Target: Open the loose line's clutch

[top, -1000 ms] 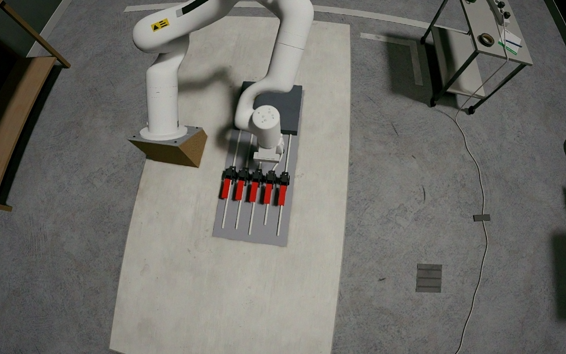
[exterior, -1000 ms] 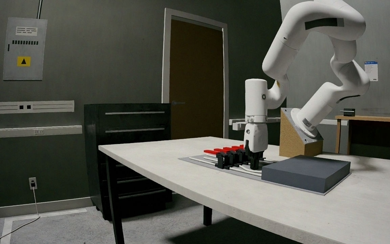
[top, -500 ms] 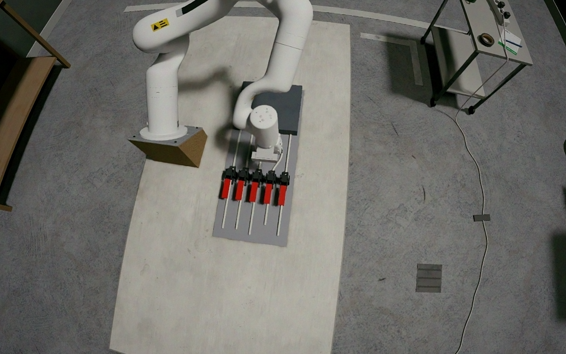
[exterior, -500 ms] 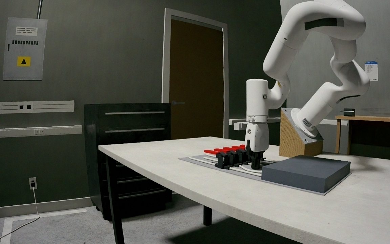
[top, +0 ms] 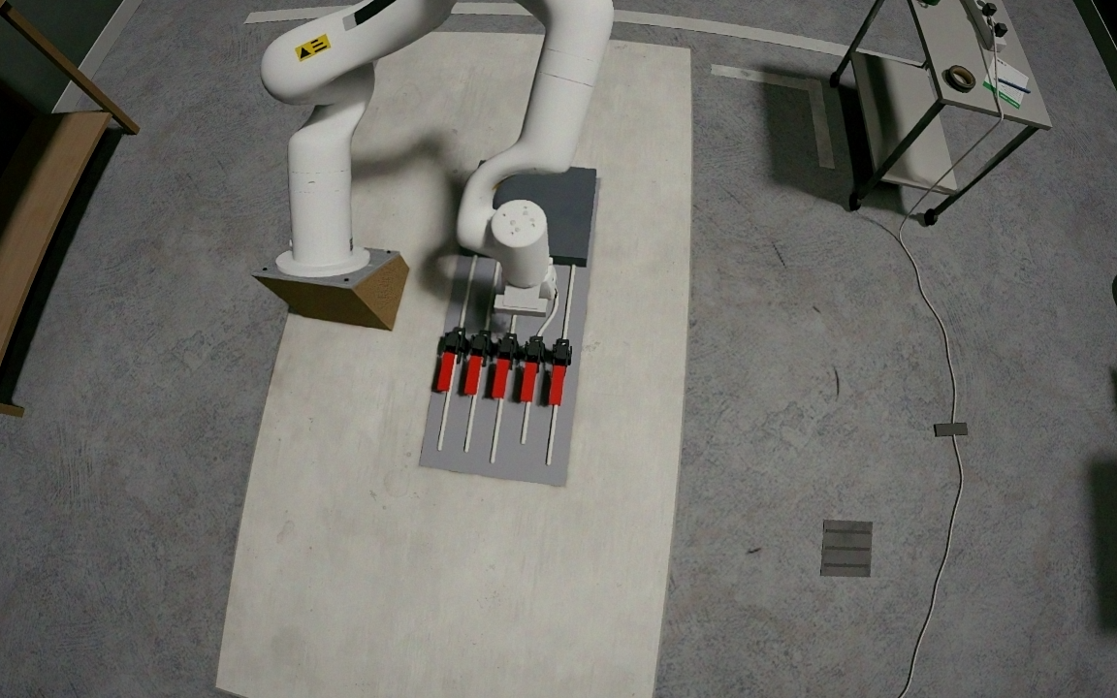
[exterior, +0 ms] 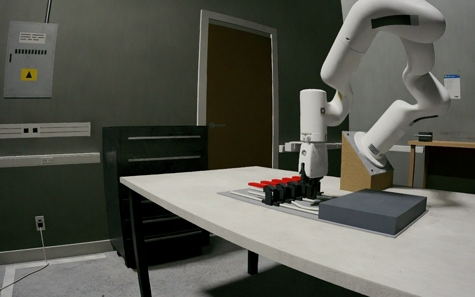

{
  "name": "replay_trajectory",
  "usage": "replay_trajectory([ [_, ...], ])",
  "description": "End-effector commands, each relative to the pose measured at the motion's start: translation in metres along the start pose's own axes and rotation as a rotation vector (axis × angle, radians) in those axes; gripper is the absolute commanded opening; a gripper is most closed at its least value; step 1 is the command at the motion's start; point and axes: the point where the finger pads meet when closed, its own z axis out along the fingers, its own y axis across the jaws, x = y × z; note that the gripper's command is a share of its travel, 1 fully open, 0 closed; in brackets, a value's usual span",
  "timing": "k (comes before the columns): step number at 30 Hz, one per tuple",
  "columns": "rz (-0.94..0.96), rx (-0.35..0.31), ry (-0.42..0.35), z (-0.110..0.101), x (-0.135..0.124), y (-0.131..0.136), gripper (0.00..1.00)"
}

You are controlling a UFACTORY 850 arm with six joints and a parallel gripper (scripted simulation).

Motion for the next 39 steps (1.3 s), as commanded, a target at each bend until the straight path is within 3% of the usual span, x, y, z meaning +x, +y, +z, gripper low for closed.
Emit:
replay_trajectory([
  [1, 0.000, 0.000, 0.000, -0.028, 0.000, -0.001, 0.00],
  [11, 0.000, 0.000, 0.000, -0.060, 0.000, -0.001, 0.00],
  [18, 0.000, 0.000, 0.000, -0.065, -0.001, -0.001, 0.00],
  [22, 0.000, 0.000, 0.000, -0.073, -0.015, -0.001, 0.00],
  [25, 0.000, 0.001, 0.000, -0.093, -0.056, 0.000, 0.00],
  [27, 0.000, 0.000, 0.000, -0.098, -0.066, 0.001, 0.00],
  [39, 0.000, 0.000, 0.000, -0.100, -0.071, 0.001, 0.00],
])
